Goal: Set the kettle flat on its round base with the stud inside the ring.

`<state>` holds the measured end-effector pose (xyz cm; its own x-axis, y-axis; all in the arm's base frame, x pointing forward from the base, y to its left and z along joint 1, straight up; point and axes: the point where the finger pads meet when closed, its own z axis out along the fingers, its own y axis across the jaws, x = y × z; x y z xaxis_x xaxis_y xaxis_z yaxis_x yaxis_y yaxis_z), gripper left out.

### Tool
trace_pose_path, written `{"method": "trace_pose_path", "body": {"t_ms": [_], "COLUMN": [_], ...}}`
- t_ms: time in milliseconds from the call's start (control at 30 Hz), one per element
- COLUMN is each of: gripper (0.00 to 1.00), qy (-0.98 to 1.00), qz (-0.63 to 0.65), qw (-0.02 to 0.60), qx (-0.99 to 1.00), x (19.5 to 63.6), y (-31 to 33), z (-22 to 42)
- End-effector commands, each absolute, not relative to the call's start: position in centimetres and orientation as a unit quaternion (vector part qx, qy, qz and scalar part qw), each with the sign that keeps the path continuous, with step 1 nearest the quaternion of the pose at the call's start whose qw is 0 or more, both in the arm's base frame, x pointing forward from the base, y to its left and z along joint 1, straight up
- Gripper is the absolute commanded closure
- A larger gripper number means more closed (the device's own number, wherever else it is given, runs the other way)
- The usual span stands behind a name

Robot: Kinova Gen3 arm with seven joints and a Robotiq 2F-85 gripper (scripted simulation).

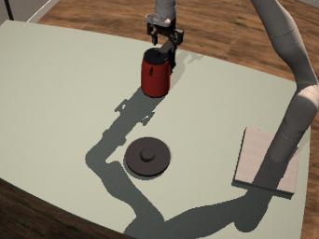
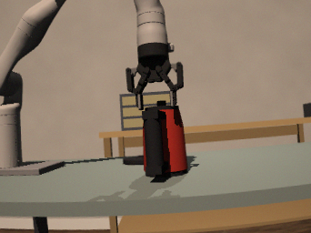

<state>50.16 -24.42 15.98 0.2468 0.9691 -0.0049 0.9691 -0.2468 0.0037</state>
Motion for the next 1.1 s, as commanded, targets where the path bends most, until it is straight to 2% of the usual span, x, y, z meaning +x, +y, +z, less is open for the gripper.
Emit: {"method": "trace_pose_path", "body": {"t_ms": [0,1067], "gripper": [0.2,0.2], "qy": [0.614,0.614], "qz": [0.0,0.0], "qw": [0.004,0.004], "qx": [0.79,0.79], "x": [50.2,50.2], "y": [-24.4,-24.5], "z": [16.1,12.6]}}
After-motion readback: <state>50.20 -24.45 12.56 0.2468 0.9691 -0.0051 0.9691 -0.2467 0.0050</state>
